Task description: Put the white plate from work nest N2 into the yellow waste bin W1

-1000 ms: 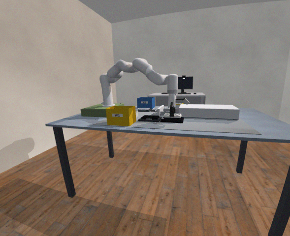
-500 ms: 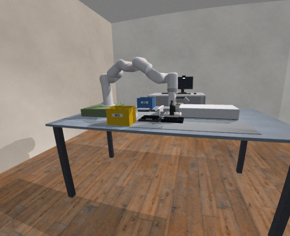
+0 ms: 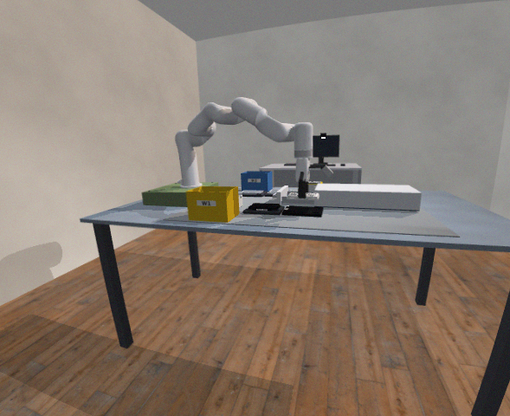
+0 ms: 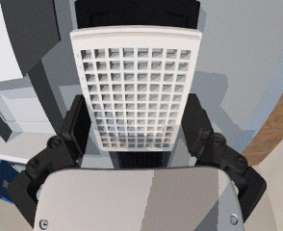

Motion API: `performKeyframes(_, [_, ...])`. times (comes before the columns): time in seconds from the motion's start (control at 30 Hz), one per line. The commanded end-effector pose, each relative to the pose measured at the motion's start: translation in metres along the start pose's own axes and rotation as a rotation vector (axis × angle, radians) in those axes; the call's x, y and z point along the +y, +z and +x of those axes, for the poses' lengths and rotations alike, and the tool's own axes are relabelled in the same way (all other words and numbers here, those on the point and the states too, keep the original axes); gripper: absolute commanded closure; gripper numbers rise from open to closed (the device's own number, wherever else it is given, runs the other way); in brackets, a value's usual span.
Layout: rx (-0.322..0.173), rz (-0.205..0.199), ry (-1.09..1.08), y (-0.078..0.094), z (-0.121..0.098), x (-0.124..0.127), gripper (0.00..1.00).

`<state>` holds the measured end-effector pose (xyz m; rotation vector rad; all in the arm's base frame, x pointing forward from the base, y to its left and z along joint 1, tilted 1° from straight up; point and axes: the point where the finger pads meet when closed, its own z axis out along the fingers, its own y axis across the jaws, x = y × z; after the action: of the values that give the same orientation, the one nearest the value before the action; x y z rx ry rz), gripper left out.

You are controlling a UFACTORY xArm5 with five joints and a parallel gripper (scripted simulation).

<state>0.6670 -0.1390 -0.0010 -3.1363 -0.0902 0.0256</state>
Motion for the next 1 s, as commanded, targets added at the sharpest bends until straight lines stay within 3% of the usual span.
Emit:
performKeyframes(0.0, [0.006,-0.002,0.0,-0.009,0.002,0.0,1.0])
performKeyframes(0.97, [0.006,-0.002,0.0,-0.051,0.002,-0.001,1.0])
